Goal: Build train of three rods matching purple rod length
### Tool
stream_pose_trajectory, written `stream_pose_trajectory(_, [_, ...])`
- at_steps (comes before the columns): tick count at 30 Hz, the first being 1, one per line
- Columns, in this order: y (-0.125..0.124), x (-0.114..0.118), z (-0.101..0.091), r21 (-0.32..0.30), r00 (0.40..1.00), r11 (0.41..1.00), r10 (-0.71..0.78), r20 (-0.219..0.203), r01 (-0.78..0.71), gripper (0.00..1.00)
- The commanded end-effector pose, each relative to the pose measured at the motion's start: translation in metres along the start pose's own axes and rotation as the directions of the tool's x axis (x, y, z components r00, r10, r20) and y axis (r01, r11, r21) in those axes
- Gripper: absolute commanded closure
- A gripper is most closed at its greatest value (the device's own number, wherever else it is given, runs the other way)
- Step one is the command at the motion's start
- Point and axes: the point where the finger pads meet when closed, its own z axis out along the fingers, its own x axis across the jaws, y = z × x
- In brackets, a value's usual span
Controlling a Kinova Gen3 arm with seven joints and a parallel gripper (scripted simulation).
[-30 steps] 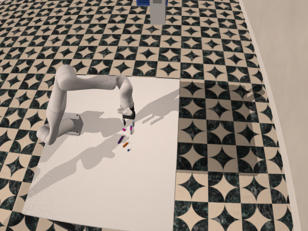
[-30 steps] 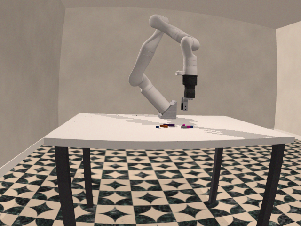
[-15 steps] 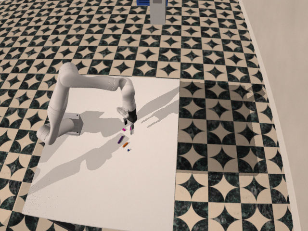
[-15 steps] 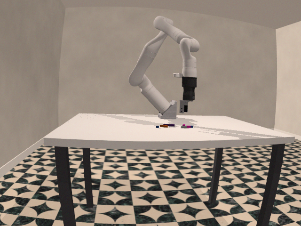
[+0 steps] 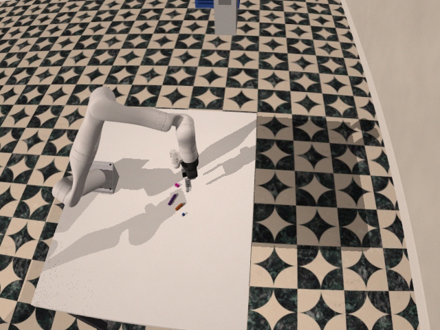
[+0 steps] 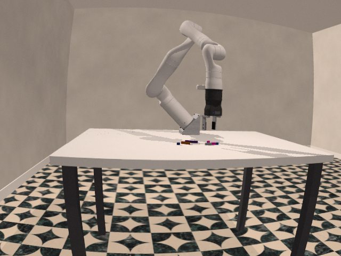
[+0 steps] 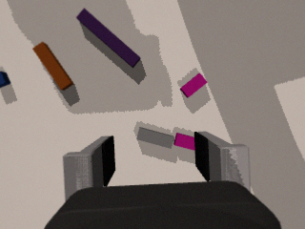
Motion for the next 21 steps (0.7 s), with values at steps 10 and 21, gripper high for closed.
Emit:
stream_pose_trajectory(10, [0.012, -0.001, 0.003, -0.014, 0.942, 0.942, 0.336, 0.009, -0.336, 0.00])
stream_pose_trajectory(21, [0.015, -0.002, 0.003, -0.019, 0.913, 0.913, 0.407, 0.008, -0.407, 0.00])
